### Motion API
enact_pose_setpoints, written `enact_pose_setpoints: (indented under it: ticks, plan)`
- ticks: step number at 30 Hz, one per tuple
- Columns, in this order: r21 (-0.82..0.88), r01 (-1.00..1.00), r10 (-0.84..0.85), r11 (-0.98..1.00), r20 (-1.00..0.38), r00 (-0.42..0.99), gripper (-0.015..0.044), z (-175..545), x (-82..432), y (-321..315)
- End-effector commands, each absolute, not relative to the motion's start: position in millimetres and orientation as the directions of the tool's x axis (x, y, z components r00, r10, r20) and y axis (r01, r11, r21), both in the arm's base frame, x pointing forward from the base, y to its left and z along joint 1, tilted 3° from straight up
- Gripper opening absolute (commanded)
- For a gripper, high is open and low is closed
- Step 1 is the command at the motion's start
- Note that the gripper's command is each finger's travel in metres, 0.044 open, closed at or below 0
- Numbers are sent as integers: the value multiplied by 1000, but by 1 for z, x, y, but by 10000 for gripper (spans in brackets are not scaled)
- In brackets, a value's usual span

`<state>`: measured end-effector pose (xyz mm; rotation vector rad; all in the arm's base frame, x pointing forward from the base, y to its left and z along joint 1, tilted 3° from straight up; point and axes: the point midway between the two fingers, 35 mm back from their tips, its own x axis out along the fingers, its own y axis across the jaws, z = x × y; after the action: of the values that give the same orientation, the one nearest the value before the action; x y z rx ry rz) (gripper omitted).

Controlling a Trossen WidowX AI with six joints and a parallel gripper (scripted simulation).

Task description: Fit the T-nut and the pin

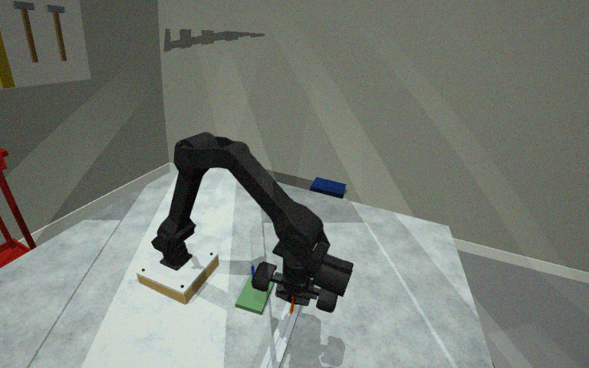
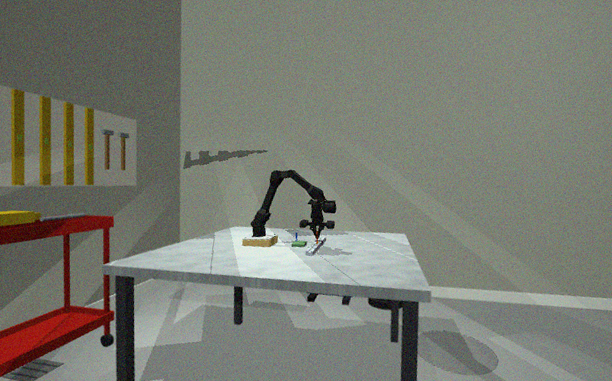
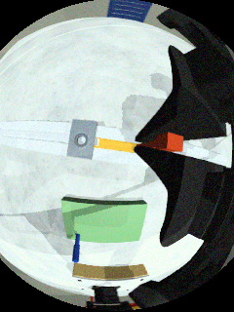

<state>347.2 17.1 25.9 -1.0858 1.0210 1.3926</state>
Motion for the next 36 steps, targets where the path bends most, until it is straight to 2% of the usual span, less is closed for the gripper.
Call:
enact_pose_setpoints:
  ticks: [1,36]
  plan:
    - [22,-996,228,-84,-973,-41,-150,26,345,24]
    - [22,-996,229,-84,-973,-41,-150,26,345,31]
